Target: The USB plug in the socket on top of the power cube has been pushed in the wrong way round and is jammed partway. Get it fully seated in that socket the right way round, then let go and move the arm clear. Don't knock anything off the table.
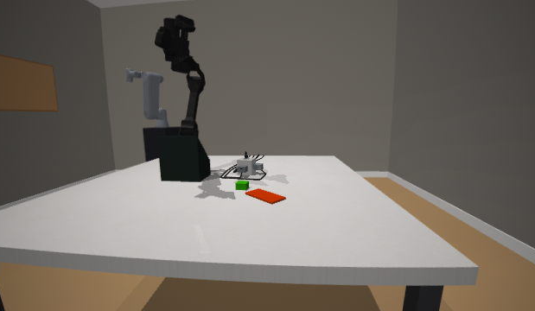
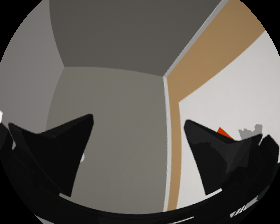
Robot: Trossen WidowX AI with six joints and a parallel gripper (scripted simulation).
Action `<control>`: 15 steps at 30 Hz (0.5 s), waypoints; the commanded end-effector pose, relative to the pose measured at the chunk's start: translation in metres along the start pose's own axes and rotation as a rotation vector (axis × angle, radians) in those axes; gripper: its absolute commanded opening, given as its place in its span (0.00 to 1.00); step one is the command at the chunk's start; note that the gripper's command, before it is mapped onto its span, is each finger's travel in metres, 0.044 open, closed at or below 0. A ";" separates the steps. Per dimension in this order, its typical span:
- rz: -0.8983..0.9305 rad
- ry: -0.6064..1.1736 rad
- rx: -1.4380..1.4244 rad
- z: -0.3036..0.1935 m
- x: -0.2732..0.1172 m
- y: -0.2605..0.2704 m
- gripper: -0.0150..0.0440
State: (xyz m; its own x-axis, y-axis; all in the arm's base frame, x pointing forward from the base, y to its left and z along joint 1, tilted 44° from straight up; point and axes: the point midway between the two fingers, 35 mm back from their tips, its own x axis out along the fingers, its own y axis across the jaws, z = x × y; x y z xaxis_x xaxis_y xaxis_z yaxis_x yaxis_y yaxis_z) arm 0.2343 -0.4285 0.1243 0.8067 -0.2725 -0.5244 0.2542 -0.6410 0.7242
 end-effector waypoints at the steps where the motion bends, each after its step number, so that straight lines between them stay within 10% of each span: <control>1: -0.123 0.117 -0.373 -0.063 0.026 -0.029 1.00; 15: -0.267 0.655 -1.373 -0.218 0.050 -0.139 1.00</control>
State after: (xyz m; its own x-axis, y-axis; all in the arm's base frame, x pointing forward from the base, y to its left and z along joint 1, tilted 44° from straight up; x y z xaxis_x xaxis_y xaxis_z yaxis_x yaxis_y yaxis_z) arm 0.3443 -0.2563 0.0970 0.7296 0.2035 -0.6528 0.5801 0.3212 0.7485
